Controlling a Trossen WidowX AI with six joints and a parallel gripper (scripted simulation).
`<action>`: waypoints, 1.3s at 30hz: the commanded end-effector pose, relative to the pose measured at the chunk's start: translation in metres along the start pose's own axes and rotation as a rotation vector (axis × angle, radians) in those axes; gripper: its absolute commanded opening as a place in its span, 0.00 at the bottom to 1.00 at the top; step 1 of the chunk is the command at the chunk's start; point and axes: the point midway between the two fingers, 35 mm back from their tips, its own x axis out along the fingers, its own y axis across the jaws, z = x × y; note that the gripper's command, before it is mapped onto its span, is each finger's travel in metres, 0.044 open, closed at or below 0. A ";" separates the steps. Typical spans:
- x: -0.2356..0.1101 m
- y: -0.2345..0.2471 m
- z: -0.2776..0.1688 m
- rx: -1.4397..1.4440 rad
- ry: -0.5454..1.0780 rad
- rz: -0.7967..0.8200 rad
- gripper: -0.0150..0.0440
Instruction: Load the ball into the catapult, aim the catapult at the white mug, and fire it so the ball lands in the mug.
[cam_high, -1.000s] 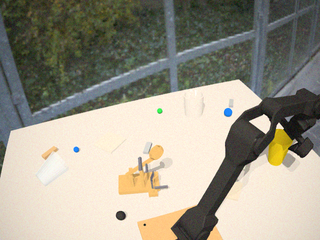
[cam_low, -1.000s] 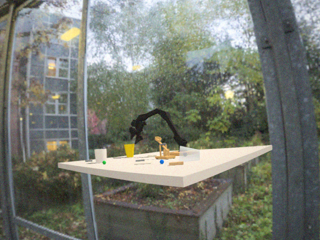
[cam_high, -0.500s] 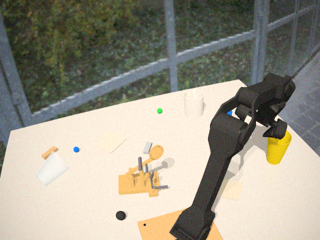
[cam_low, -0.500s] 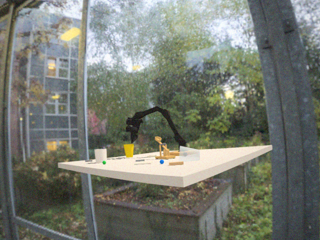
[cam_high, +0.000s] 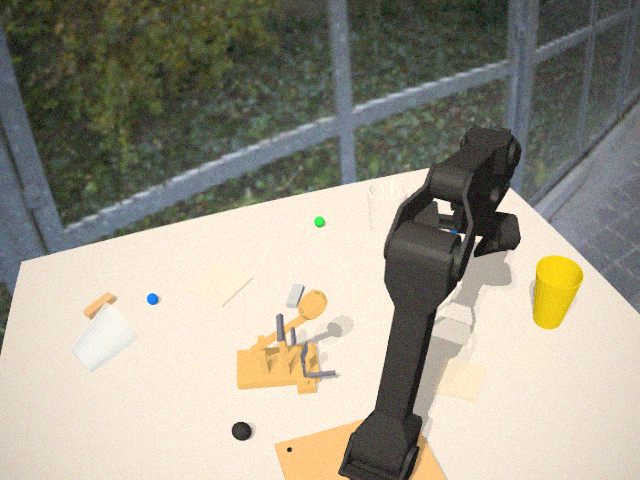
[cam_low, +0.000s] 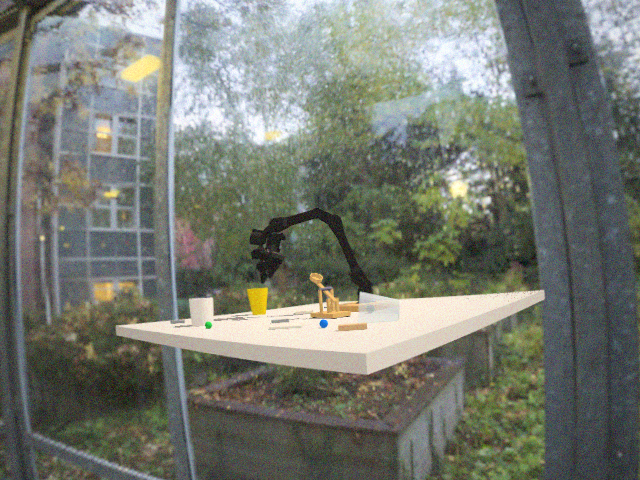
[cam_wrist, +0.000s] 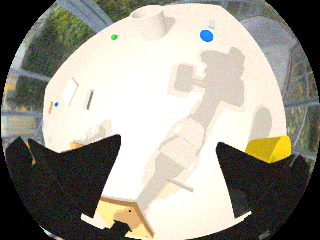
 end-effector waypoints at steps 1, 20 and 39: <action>0.004 0.025 -0.001 -0.113 0.033 -0.003 1.00; 0.021 0.125 -0.013 -0.551 0.140 0.036 1.00; 0.028 0.214 -0.044 -0.998 0.224 0.076 1.00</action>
